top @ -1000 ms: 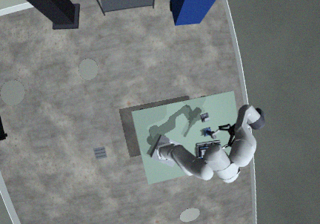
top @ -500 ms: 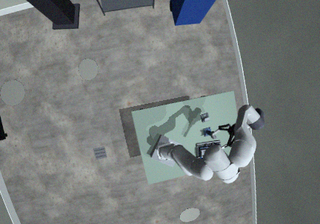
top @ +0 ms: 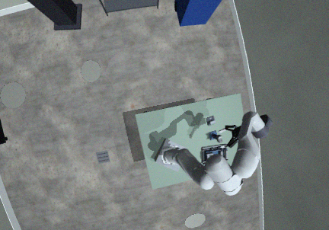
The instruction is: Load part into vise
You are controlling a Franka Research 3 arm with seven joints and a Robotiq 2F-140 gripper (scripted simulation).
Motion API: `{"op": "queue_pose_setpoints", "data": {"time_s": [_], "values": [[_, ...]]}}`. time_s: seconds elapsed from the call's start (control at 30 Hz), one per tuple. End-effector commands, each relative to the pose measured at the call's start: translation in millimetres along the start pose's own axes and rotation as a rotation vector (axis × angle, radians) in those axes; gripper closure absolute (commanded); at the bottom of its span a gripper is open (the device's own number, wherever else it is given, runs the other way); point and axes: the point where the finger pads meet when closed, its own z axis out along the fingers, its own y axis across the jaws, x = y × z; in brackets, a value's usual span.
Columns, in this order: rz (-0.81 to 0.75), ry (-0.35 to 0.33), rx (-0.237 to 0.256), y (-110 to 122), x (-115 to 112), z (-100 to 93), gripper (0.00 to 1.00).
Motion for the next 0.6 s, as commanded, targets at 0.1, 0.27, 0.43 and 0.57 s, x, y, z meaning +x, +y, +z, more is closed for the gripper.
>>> {"op": "queue_pose_setpoints", "data": {"time_s": [0.1,0.27,0.43,0.57], "values": [[0.173,0.035,0.15,-33.7,5.8,-2.0,0.0],[0.239,0.035,0.227,-48.1,5.4,-3.4,0.0],[0.292,0.032,0.288,-58.9,5.1,-5.5,0.0],[0.352,0.024,0.356,-70.0,5.1,-8.6,0.0]]}}
